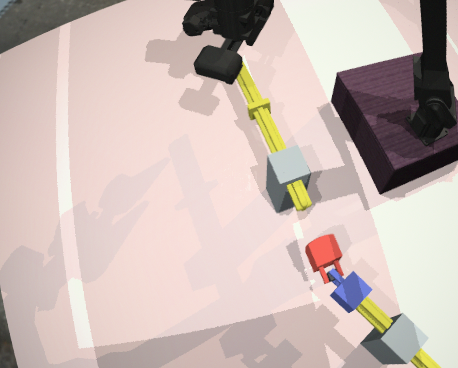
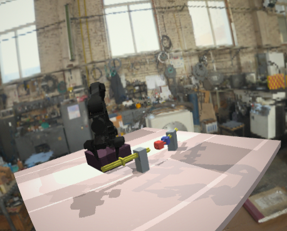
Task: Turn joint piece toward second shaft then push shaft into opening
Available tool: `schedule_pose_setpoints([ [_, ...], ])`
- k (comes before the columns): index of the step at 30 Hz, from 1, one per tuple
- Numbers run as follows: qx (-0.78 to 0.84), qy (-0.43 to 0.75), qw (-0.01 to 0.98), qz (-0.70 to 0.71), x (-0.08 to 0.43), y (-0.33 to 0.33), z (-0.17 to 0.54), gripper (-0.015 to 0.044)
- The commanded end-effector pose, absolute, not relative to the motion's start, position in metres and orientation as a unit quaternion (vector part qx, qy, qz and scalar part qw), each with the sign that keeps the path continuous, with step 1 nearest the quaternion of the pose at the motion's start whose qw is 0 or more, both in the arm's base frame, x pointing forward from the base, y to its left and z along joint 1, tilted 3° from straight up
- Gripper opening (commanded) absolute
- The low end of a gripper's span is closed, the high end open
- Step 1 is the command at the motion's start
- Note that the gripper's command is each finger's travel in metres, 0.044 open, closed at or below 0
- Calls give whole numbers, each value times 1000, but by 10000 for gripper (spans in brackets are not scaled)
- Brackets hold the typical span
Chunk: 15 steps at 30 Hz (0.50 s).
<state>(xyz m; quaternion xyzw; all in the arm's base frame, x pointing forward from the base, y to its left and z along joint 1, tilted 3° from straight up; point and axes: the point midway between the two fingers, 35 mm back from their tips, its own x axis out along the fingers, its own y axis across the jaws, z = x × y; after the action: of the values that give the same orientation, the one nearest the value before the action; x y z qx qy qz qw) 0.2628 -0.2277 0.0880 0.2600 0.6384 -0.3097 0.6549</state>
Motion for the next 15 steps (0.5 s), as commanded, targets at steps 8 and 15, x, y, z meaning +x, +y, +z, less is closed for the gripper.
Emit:
schedule_pose_setpoints([
  [8,382,573,581,-434,261,-229,65,440],
  [15,448,518,529,-501,260,-230,54,440],
])
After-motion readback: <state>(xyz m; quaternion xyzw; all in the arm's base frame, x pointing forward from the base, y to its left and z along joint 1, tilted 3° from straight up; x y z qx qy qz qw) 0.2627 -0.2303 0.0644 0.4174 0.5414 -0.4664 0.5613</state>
